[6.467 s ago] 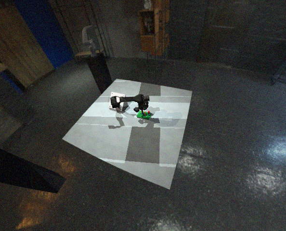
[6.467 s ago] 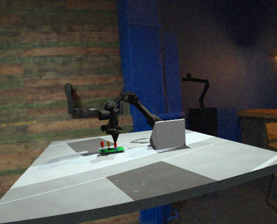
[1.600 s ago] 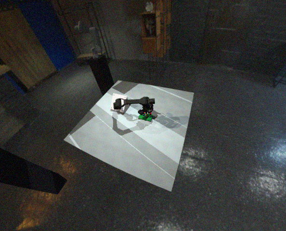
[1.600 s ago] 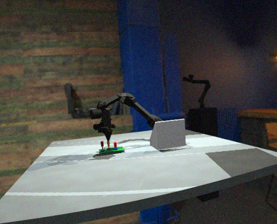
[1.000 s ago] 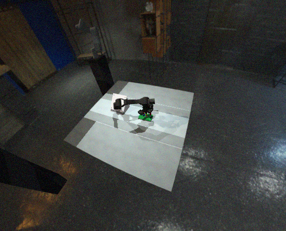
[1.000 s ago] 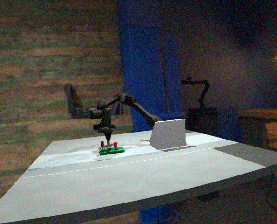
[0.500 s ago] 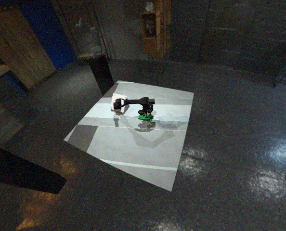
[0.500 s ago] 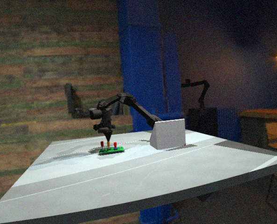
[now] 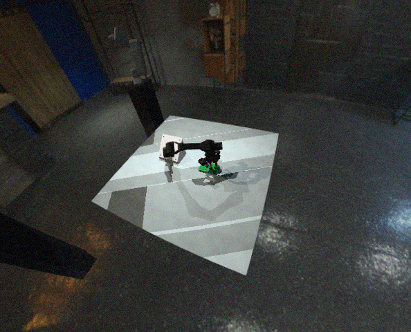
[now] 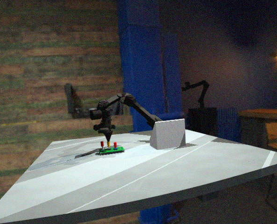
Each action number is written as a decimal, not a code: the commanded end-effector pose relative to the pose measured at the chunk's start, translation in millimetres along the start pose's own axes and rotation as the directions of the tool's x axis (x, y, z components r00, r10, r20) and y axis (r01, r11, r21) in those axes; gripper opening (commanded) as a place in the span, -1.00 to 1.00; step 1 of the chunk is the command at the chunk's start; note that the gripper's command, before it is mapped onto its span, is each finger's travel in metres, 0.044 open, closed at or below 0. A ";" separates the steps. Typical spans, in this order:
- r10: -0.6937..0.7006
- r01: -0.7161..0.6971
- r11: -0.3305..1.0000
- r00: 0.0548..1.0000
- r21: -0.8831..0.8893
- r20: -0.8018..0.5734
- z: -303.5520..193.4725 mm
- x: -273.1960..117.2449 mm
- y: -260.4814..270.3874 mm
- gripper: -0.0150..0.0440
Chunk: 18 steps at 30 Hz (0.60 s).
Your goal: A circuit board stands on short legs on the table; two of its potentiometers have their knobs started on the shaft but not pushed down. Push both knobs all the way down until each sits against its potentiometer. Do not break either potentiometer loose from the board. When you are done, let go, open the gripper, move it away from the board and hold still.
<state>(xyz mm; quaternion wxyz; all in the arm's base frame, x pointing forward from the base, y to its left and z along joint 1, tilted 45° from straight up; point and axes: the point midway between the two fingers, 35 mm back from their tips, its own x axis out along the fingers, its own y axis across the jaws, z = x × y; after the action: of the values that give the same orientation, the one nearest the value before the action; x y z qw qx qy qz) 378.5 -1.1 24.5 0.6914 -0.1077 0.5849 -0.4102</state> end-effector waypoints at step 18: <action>-0.003 0.003 1.000 1.000 0.000 0.005 1.5 3.9 -0.6 -0.49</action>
<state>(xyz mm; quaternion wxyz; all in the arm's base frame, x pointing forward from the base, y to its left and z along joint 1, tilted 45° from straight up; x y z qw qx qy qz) 378.4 -2.6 22.9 0.6915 -0.1078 0.5848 -0.4101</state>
